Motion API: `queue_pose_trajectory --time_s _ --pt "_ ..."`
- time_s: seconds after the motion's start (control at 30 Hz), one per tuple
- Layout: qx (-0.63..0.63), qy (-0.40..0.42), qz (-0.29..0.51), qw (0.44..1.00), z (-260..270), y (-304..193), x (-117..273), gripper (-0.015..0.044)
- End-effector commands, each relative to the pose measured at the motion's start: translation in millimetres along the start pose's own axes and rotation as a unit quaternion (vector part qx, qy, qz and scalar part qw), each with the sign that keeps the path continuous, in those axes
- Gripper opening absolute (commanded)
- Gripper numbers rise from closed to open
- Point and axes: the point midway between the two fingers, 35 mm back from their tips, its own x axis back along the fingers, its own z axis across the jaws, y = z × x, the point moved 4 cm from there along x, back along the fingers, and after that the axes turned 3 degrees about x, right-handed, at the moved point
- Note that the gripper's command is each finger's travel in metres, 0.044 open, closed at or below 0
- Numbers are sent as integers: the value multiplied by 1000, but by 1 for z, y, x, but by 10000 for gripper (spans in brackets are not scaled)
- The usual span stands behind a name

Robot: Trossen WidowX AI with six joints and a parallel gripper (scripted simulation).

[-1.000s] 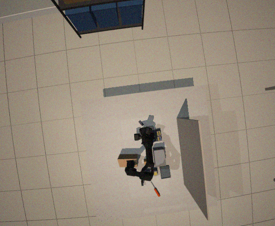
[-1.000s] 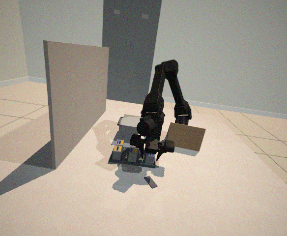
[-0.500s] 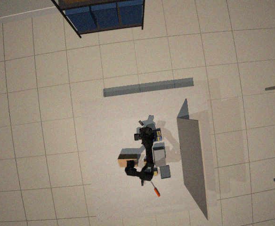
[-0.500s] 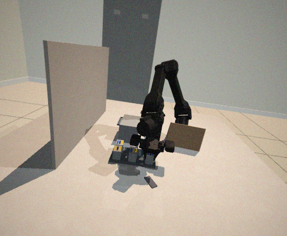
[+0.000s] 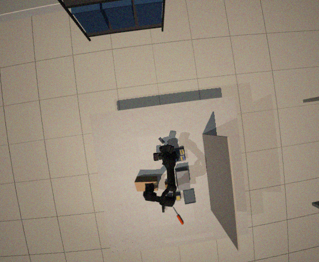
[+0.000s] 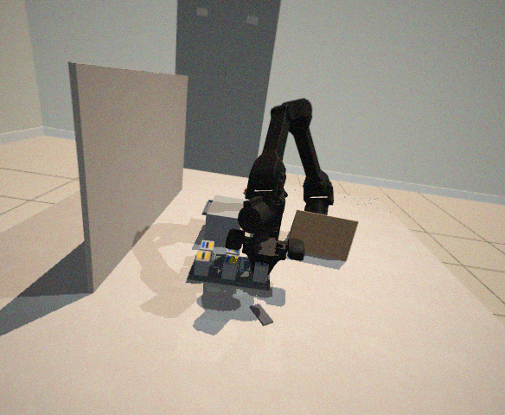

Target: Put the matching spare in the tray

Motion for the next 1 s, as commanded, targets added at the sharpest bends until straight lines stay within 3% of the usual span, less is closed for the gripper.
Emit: queue_pose_trajectory --time_s 0.0,0.17,0.4,0.97 --pt "-3 -5 -5 1000 -2 2 31 0" --pt "-1 -5 -4 1000 0 -1 70 0" --pt "2 -9 -6 1000 -1 1 71 0" --pt "-1 -5 -5 1000 -1 9 145 0"
